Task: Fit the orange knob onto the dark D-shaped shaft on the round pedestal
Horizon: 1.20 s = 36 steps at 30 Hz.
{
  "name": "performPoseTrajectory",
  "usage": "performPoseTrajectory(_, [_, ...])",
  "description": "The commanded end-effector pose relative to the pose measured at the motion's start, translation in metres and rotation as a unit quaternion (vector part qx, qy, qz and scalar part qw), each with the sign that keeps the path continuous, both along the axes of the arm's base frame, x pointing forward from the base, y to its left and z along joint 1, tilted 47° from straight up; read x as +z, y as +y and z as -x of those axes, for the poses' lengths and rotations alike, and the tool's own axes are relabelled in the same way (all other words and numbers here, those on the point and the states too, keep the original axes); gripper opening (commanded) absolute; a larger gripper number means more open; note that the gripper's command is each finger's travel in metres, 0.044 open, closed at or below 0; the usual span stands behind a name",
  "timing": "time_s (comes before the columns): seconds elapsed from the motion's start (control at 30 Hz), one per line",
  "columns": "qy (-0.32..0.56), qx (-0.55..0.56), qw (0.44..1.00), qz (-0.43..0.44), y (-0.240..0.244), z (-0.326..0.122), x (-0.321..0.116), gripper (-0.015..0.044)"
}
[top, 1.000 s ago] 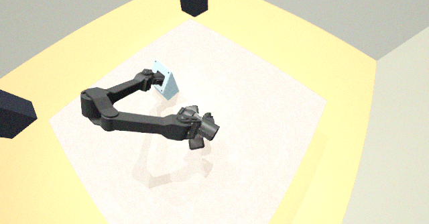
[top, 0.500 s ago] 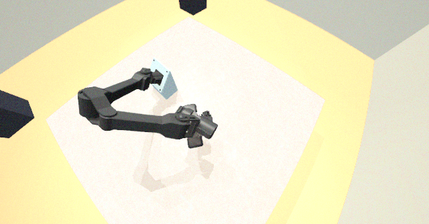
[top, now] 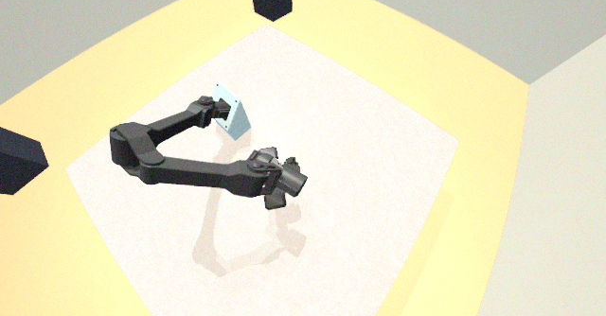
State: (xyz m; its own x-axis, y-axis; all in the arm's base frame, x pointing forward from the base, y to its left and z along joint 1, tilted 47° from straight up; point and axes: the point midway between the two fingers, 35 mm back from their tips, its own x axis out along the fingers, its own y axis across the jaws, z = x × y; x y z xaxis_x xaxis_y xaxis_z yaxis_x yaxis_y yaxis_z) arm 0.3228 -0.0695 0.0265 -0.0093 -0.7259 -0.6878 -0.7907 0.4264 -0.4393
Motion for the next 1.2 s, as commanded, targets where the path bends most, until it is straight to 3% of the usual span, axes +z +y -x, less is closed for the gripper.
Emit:
performPoseTrajectory(0.0, [-0.004,0.001,1.0,-0.001,0.001,-0.0038,0.0016,0.0])
performPoseTrajectory(1.17, [-0.004,0.001,1.0,-0.001,0.0001,-0.0011,0.0005,0.0])
